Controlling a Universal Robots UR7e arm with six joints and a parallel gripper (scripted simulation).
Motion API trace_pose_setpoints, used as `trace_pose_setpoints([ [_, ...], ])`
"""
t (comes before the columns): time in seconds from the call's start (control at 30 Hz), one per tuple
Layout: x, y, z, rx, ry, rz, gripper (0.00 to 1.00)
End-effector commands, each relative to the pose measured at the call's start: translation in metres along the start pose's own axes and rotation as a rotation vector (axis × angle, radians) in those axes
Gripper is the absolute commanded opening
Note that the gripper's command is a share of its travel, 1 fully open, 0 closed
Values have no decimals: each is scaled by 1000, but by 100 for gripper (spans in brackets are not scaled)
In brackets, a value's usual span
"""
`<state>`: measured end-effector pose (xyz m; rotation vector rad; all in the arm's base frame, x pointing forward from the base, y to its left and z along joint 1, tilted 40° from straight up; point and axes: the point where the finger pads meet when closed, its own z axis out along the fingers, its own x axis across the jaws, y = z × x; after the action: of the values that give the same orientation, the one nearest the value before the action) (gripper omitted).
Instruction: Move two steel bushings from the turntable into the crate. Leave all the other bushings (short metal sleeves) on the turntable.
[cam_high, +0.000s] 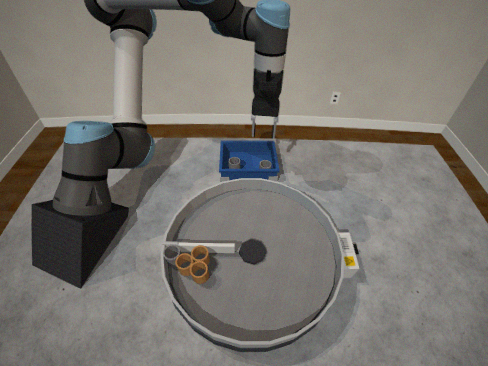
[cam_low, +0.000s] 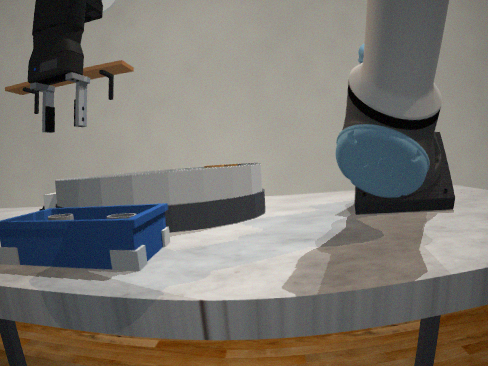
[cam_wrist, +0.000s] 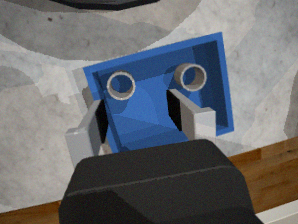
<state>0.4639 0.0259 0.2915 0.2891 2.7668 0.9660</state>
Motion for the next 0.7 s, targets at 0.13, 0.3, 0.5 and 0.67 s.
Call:
trace_pose_setpoints([
  [0.13, 3, 1, -3, 4, -2, 125, 100],
  [0.3, 3, 1, -3, 4, -2, 125, 100],
  [0.5, 9, 2, -8, 3, -1, 342, 100],
  [0.67, 9, 2, -8, 3, -1, 342, 100],
])
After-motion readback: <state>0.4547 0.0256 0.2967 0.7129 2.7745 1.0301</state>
